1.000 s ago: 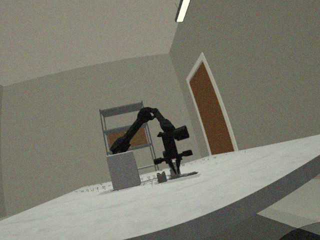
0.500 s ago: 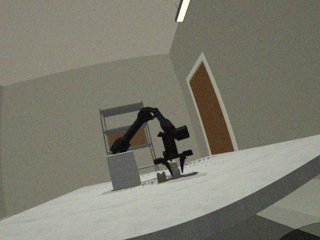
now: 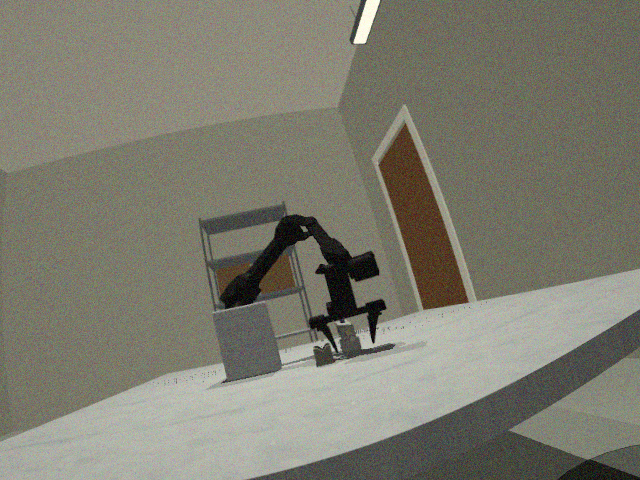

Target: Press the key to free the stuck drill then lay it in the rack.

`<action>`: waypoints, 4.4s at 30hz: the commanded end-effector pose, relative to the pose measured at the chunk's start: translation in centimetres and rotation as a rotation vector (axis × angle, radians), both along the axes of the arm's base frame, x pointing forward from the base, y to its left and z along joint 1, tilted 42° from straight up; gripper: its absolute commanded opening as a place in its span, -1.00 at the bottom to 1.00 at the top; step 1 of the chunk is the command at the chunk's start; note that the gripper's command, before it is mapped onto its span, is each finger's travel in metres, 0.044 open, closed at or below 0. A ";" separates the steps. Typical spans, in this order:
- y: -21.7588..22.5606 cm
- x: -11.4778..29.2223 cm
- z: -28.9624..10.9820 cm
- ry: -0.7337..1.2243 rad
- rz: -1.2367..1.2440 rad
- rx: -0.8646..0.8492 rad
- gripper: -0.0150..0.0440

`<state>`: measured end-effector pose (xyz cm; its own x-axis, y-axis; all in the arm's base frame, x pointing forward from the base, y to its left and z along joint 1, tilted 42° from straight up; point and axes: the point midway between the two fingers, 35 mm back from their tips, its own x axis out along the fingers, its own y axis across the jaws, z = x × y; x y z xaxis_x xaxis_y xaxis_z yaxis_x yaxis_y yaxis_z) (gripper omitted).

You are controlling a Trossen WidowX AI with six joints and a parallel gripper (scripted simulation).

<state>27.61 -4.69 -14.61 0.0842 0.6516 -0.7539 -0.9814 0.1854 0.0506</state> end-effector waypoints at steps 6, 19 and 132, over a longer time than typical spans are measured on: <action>0.5 0.0 0.2 0.003 -0.003 0.005 1.00; 0.9 0.1 0.4 0.003 -0.003 0.005 1.00; -4.2 -1.3 -3.5 0.002 -0.003 0.001 -0.49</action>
